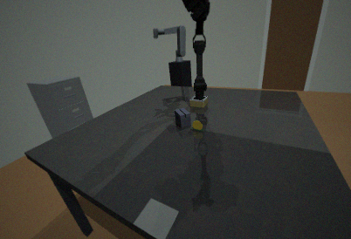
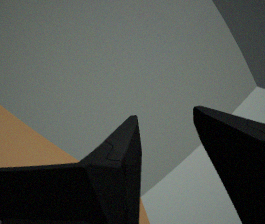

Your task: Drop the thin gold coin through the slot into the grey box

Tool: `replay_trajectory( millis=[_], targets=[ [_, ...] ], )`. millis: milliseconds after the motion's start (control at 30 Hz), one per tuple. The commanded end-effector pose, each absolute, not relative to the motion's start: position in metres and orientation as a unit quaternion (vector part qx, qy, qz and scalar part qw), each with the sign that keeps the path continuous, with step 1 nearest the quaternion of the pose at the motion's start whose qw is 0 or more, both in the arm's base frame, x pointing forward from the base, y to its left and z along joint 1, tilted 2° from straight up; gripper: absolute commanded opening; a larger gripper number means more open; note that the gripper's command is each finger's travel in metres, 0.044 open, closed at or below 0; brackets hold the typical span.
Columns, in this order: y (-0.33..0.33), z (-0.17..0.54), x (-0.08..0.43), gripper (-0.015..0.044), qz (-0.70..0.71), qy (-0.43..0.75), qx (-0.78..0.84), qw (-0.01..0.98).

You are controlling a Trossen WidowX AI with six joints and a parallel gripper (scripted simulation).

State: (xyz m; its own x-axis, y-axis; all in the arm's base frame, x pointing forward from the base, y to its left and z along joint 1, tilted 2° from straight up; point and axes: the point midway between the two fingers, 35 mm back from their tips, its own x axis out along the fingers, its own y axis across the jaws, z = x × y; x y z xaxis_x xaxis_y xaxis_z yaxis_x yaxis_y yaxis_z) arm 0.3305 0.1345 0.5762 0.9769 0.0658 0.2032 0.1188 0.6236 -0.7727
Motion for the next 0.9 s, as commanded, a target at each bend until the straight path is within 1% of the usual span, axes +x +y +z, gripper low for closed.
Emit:
replay_trajectory(
  millis=[0,233,433,633,867],
  targets=[
    [0.156,0.526,0.358,0.0161,0.042,-0.051,-0.491,0.869],
    [0.187,0.416,0.391,0.0161,0.169,0.066,-0.574,0.798],
    [0.200,0.317,0.395,0.0161,0.284,0.171,-0.610,0.720],
    [0.199,0.222,0.375,0.0161,0.401,0.281,-0.609,0.624],
    [0.184,0.135,0.325,0.0161,0.525,0.406,-0.558,0.498]
  ],
)
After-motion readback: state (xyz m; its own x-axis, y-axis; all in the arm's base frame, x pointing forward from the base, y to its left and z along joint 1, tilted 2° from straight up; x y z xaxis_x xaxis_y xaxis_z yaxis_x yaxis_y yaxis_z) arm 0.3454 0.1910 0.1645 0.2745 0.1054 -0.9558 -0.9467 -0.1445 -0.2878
